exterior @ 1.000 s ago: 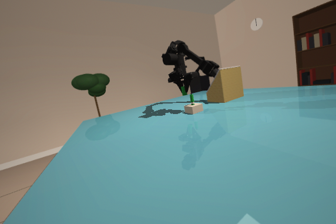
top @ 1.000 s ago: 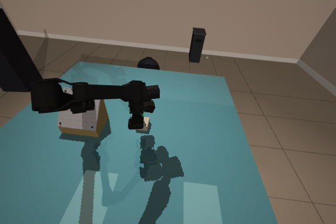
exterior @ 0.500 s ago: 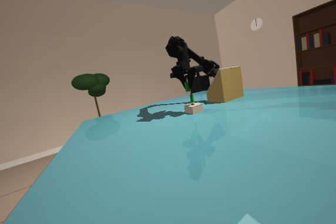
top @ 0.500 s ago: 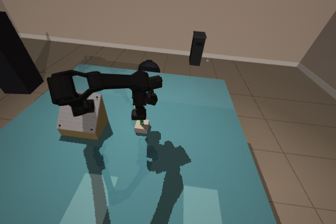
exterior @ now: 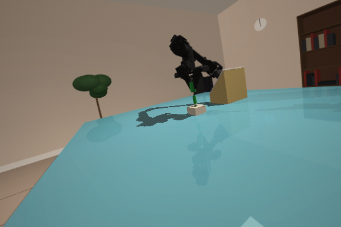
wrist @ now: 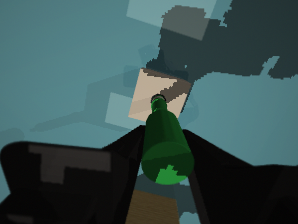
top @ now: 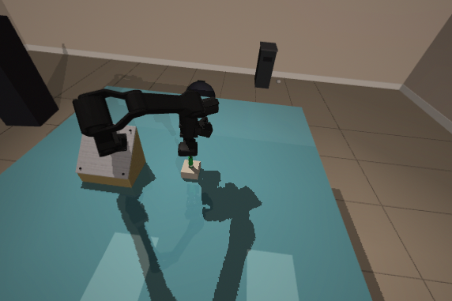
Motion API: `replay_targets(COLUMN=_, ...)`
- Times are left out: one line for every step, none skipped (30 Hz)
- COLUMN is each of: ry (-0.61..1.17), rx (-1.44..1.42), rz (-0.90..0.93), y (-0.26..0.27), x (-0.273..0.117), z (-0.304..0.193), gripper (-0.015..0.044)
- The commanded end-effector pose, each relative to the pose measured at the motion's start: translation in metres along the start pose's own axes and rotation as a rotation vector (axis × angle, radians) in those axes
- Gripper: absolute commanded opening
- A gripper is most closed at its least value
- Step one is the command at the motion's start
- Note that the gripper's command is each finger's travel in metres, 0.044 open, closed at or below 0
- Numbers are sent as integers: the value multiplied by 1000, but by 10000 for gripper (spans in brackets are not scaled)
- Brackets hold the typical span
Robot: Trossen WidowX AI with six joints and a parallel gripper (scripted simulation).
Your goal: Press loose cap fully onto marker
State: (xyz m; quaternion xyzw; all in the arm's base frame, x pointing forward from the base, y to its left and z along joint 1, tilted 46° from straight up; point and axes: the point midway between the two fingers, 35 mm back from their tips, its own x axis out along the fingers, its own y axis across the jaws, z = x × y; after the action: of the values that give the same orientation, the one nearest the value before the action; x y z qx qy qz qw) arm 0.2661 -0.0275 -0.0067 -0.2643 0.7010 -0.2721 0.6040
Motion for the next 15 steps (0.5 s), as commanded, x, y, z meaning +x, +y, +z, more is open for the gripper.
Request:
replay_targets(ry=-1, rx=-3, rz=-1, y=0, x=3, z=0, gripper=0)
replay_targets(ry=-1, rx=-3, rz=-1, y=0, x=5, z=0, gripper=0)
replay_targets(ry=-1, rx=-3, rz=-1, y=0, x=7, z=1, gripper=0)
replay_targets(ry=-1, rx=-4, rz=-1, y=0, x=8, z=1, gripper=0)
replay_targets(ry=-1, rx=-4, rz=-1, y=0, x=10, z=1, gripper=0)
replay_targets(ry=-2, rx=-4, rz=0, y=1, x=12, z=1, gripper=0)
replay_targets(ry=-2, rx=-4, rz=0, y=1, x=13, z=1, gripper=0)
replay_targets(ry=-2, rx=-4, rz=0, y=1, x=15, z=1, gripper=0)
replay_targets(ry=-2, rx=-4, rz=0, y=1, x=17, z=1, gripper=0)
replay_targets(ry=-2, rx=-4, rz=0, y=1, x=18, z=1, gripper=0)
replay_targets(ry=-2, rx=-4, rz=0, y=1, x=20, z=1, gripper=0)
replay_targets(ry=-2, rx=-4, rz=-1, y=1, x=22, z=1, gripper=0)
replay_targets(ry=-2, rx=-4, rz=-1, y=1, x=23, z=1, gripper=0)
replay_targets(ry=-2, rx=-4, rz=-1, y=1, x=25, z=1, gripper=0)
replay_targets(ry=-2, rx=-4, rz=-1, y=1, x=26, z=1, gripper=0)
